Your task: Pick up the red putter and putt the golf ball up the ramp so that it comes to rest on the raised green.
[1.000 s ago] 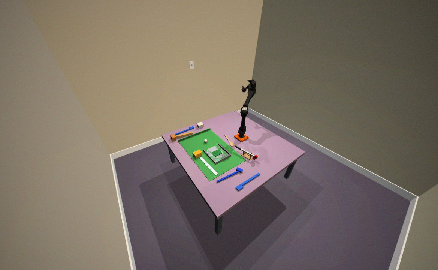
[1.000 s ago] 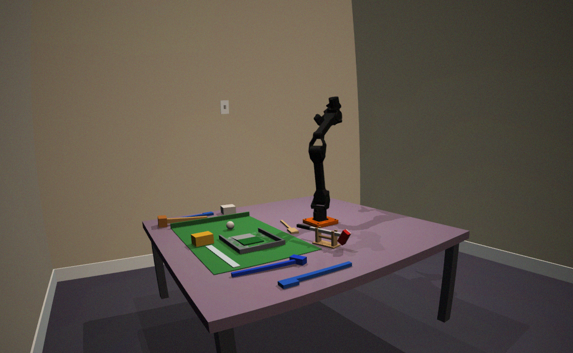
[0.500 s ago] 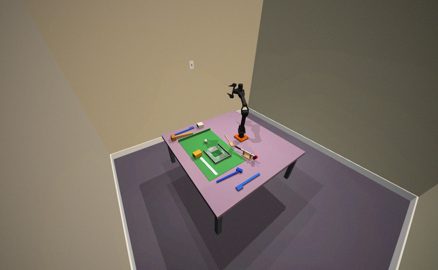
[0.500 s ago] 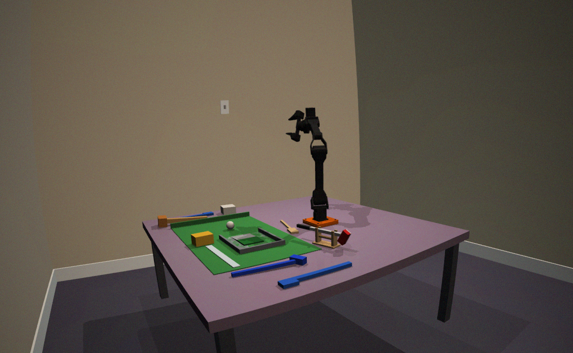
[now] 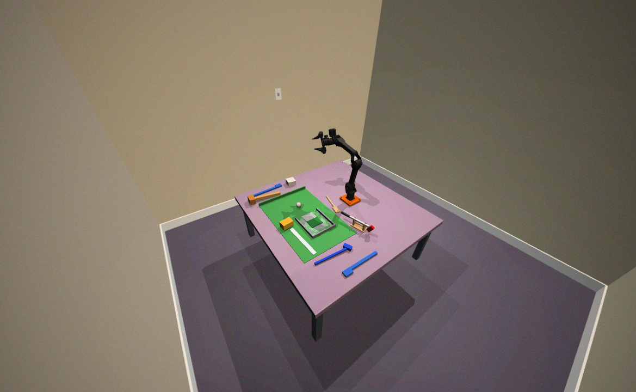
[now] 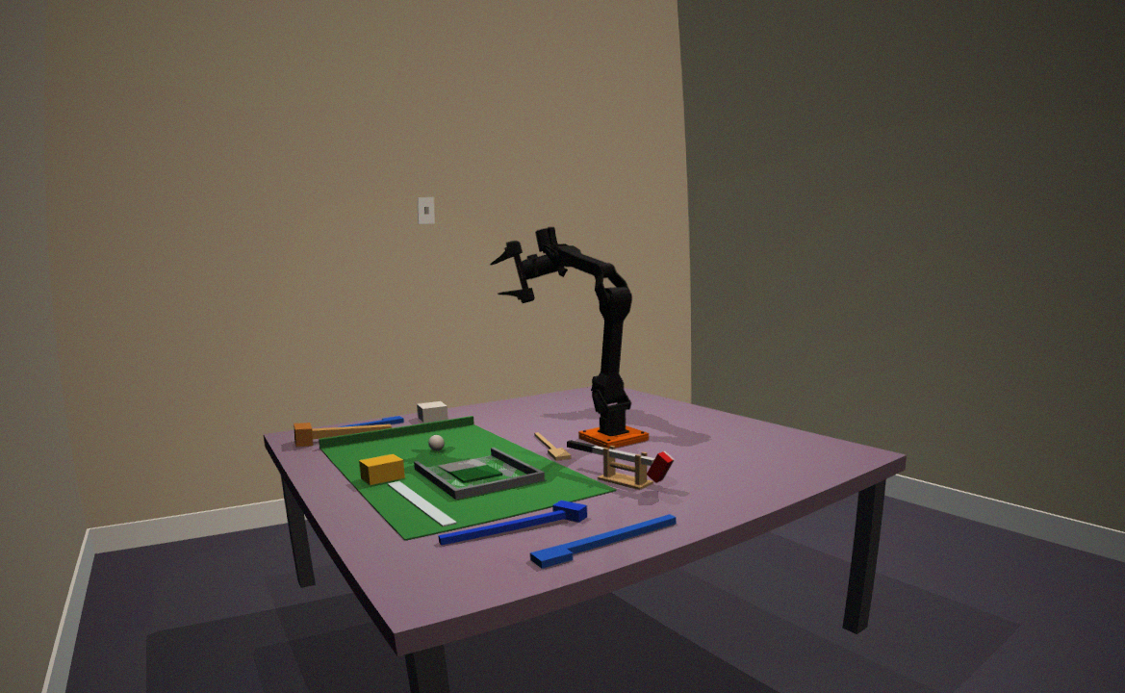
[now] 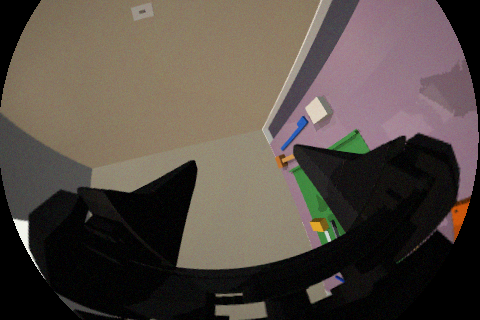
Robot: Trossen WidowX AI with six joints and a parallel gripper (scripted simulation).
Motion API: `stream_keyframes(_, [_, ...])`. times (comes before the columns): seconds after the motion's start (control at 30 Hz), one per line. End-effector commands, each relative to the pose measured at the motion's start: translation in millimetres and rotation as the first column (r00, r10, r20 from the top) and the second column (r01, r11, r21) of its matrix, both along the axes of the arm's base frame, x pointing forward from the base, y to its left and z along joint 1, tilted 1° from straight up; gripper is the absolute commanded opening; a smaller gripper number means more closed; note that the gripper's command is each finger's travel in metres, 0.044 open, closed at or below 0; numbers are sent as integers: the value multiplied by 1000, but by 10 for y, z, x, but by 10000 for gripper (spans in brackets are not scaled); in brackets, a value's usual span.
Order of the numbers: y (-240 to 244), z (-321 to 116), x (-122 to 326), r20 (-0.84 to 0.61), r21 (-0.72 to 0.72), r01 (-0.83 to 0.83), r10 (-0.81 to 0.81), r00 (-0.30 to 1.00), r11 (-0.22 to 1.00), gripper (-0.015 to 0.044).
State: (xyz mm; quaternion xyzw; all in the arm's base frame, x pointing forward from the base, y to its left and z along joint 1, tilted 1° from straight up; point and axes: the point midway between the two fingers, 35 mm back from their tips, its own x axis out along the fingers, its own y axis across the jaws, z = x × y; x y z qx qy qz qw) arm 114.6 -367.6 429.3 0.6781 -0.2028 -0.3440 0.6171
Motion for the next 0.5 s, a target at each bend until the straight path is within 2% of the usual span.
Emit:
stream_keyframes(0.0, [178, -211, 456, -134, -42, -149, 143, 981, 988, 440])
stream_keyframes(0.13, [417, -480, 945, -291, -79, -338, 303, 908, 938, 440])
stream_keyframes(0.23, [699, -716, 1335, -422, -100, -507, 425, 801, 856, 440])
stream_keyframes(0.33, [1045, -954, 1683, -547, -108, -671, 520, 656, 734, 440])
stream_keyframes(0.47, [1586, -1268, 2053, -693, -95, -856, 584, 424, 509, 440])
